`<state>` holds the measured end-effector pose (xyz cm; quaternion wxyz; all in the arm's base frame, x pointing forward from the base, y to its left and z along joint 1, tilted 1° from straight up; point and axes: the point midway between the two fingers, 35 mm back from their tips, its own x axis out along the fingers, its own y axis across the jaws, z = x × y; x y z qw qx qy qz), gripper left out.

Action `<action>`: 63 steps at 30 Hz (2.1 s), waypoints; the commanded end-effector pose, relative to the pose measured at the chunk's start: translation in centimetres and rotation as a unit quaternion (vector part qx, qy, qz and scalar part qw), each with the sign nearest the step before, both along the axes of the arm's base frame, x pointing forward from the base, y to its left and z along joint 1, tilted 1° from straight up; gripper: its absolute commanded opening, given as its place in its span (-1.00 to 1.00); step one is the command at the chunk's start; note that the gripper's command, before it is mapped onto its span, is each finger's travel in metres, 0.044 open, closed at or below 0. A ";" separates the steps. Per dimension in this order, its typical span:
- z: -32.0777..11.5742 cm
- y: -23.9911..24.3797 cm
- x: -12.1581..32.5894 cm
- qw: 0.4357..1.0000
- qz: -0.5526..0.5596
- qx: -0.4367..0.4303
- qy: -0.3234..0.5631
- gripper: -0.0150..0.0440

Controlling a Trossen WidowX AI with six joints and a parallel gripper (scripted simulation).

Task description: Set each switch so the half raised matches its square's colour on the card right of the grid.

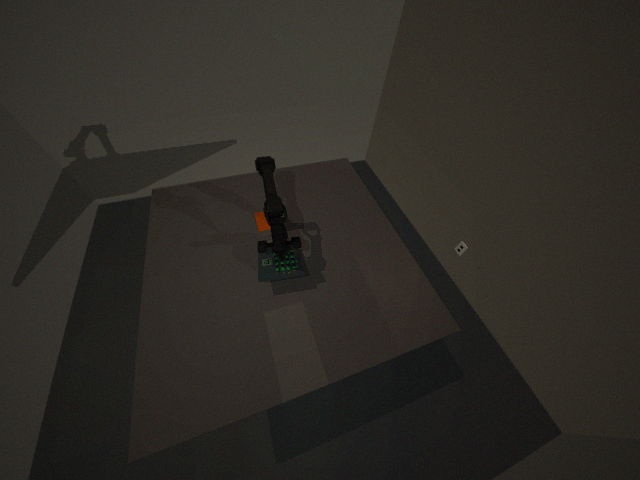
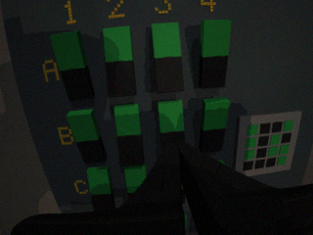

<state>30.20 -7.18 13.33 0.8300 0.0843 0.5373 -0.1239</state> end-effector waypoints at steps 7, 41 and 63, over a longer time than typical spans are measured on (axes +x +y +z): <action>-0.2 0.1 0.1 1.000 0.003 0.002 0.000 -0.49; 5.6 0.5 -2.1 1.000 0.003 0.006 0.013 -0.49; 2.2 -2.6 0.5 1.000 0.003 0.008 0.024 -0.49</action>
